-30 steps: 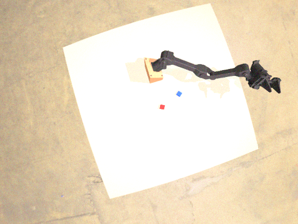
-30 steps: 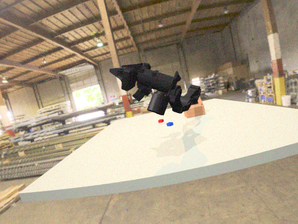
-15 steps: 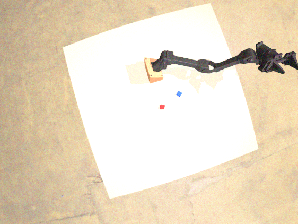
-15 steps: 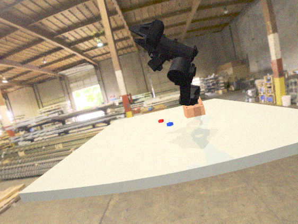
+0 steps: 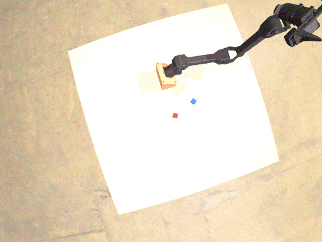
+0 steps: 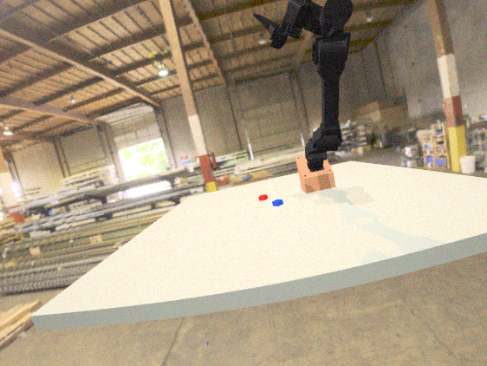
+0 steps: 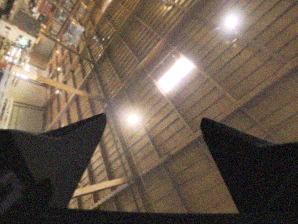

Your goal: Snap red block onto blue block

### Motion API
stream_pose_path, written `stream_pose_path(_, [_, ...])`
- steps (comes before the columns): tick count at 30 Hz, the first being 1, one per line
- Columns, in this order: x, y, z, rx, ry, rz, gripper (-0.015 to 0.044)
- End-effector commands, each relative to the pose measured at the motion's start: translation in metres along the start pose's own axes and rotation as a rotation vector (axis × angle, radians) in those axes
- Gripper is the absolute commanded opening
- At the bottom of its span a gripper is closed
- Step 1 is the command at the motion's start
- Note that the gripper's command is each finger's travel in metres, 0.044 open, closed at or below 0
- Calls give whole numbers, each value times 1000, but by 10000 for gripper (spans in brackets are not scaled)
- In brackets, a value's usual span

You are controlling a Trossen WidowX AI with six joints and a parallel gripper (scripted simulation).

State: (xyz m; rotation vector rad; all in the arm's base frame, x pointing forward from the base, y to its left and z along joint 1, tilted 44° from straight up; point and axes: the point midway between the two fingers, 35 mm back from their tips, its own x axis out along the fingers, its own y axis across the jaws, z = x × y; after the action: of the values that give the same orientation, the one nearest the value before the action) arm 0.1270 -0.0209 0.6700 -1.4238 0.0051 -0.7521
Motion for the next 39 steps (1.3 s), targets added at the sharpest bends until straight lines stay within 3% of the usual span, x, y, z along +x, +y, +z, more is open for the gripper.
stream_pose_path(1, [17,12,-66,234,30,50,440])
stream_pose_path(8, [38,44,-129,463,69,98,440])
stream_pose_path(19, [88,161,-203,914,144,364,440])
stream_pose_path(30, [112,325,-214,1255,305,732,440])
stream_pose_path(39, [87,464,-184,1405,512,1087,440])
